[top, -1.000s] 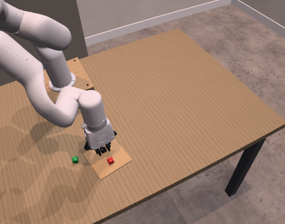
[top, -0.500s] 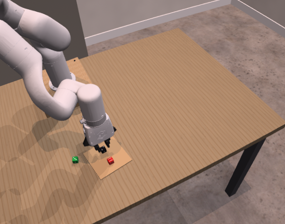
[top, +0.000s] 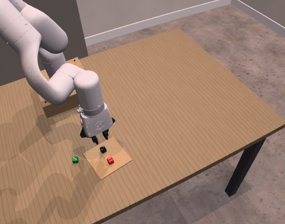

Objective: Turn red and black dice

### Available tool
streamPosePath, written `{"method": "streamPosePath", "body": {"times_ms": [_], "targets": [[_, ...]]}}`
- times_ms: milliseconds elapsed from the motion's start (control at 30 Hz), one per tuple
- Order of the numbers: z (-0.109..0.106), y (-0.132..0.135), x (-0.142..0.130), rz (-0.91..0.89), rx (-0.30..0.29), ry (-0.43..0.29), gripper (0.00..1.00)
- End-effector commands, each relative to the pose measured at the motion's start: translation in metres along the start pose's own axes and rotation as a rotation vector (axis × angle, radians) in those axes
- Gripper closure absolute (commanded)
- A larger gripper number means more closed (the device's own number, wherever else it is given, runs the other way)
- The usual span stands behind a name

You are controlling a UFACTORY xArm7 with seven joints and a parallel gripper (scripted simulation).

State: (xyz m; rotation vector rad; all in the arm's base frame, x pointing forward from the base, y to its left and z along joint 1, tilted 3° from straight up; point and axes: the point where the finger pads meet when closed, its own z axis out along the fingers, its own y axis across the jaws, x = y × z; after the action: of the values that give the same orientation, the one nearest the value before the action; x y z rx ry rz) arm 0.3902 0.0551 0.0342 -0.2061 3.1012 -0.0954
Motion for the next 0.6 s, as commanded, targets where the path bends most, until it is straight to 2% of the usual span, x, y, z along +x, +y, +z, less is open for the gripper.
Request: {"method": "streamPosePath", "body": {"times_ms": [0,100,133,567], "targets": [[-0.0119,-0.0009,0.0005,-0.001,-0.01,-0.001,0.64],[-0.0119,-0.0009,0.0005,-0.001,-0.01,-0.001,0.64],[-0.0119,-0.0009,0.0005,-0.001,-0.01,-0.001,0.0],[-0.0119,-0.0009,0.0005,-0.001,-0.01,-0.001,0.0]]}}
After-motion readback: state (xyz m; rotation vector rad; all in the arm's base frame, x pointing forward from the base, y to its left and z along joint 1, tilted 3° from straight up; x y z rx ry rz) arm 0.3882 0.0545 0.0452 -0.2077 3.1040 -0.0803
